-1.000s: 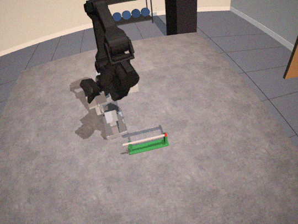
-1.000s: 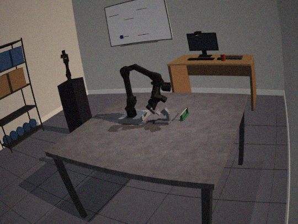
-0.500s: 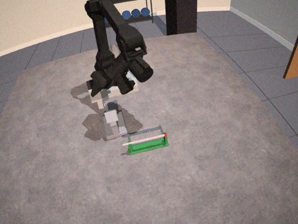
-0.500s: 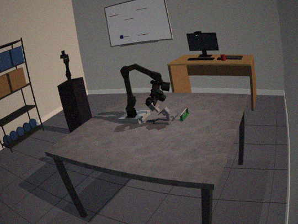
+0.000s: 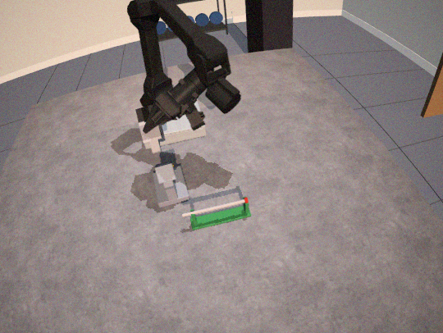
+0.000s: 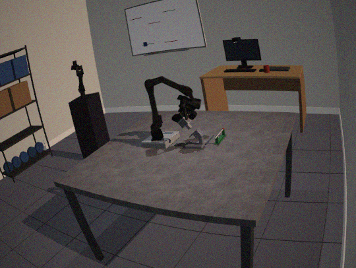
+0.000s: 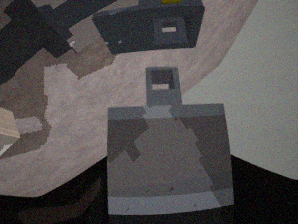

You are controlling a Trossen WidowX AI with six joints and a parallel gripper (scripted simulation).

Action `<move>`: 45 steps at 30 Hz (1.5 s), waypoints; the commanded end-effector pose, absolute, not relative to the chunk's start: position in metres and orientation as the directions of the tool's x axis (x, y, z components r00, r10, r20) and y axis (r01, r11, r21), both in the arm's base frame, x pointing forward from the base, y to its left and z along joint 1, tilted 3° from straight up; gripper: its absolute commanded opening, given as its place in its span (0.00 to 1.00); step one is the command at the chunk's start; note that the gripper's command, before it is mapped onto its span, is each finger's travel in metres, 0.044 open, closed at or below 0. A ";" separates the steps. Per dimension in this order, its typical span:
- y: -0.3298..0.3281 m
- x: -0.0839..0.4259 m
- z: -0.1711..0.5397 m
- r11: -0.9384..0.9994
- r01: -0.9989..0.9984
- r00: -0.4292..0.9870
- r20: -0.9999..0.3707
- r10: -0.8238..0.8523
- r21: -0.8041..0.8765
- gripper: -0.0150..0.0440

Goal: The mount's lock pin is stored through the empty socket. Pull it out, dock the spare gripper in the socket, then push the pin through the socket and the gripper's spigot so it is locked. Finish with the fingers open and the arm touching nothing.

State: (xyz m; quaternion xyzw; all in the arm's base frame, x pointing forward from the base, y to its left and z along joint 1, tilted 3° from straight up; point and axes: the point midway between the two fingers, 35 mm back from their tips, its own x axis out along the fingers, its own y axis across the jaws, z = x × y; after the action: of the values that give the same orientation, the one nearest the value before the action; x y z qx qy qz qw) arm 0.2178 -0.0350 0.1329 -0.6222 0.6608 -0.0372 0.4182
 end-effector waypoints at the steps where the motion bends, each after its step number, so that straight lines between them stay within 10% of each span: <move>1: -0.030 0.219 0.142 0.134 -0.798 0.188 -0.454 -0.871 -0.588 0.25; 45: -0.031 0.250 0.103 0.115 -0.794 0.212 -0.449 -0.868 -0.597 0.25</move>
State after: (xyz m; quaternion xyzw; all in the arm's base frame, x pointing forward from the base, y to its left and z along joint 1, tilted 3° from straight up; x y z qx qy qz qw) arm 0.2464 -0.0301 0.1056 -0.6593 0.6275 -0.0422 0.4120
